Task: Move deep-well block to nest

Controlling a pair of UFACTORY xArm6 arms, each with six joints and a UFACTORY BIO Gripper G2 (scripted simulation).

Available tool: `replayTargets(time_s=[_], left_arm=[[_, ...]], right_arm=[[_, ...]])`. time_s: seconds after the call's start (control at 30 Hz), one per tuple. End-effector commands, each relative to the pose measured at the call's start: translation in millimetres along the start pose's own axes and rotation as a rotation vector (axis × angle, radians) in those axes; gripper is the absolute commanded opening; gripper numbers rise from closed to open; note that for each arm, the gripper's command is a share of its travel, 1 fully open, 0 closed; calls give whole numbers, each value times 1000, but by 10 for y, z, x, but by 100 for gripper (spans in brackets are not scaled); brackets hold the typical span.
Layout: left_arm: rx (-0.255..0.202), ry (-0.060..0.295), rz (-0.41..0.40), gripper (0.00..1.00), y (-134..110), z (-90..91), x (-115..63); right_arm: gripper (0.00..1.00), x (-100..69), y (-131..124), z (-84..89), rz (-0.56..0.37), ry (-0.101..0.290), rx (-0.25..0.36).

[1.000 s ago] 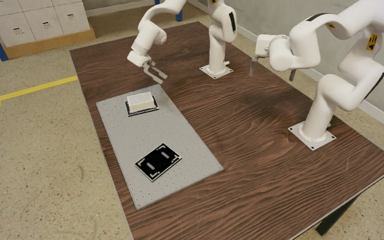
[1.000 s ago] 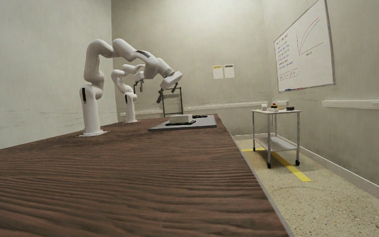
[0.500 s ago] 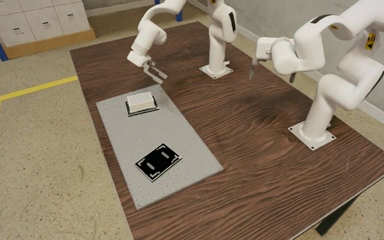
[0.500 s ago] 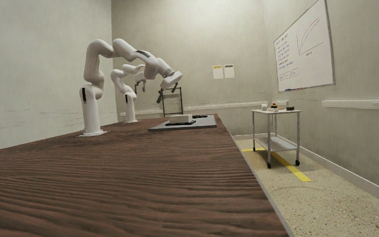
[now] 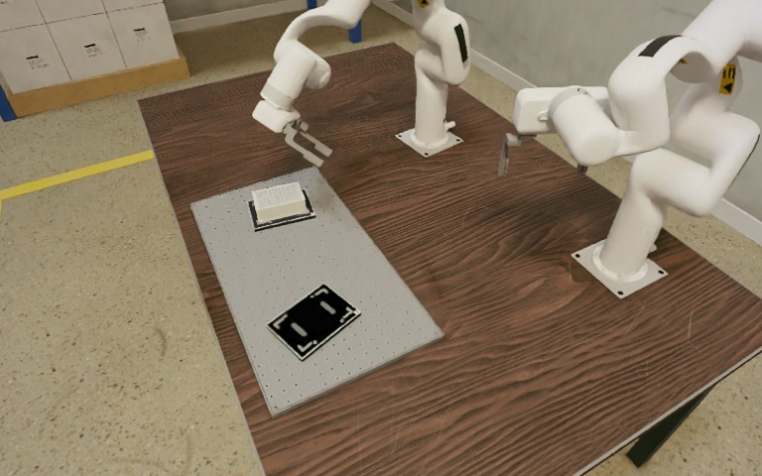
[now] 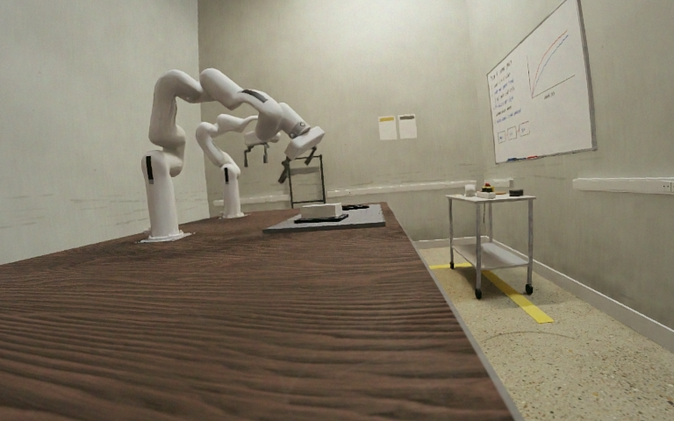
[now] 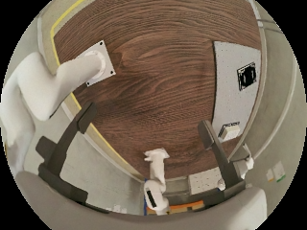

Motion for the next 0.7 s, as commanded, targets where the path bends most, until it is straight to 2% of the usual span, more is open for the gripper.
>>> replayTargets(time_s=[0.0, 0.1, 0.17, 0.67], left_arm=[[-90, 0, -3, 100, -26, 233, -10], [-149, 0, -3, 100, -27, 381, -10], [-149, 0, -3, 100, -27, 381, -10], [-429, 1, -3, 100, 86, 1070, -10]], right_arm=[[100, -14, -14, 9, 0, 3, -4], [100, -14, -14, 9, 0, 3, -4], [100, -14, -14, 9, 0, 3, -4], [100, -14, -14, 9, 0, 3, -4]])
Point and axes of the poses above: on each arm, the point midway between the two finger pads, its own x axis out along the fingers, its own y axis across the jaws, z = x × y, the point moved 9 cm from there along -x, back along the fingers, and after that the axes turned 7 degrees about -x, right-handed, at the moved point
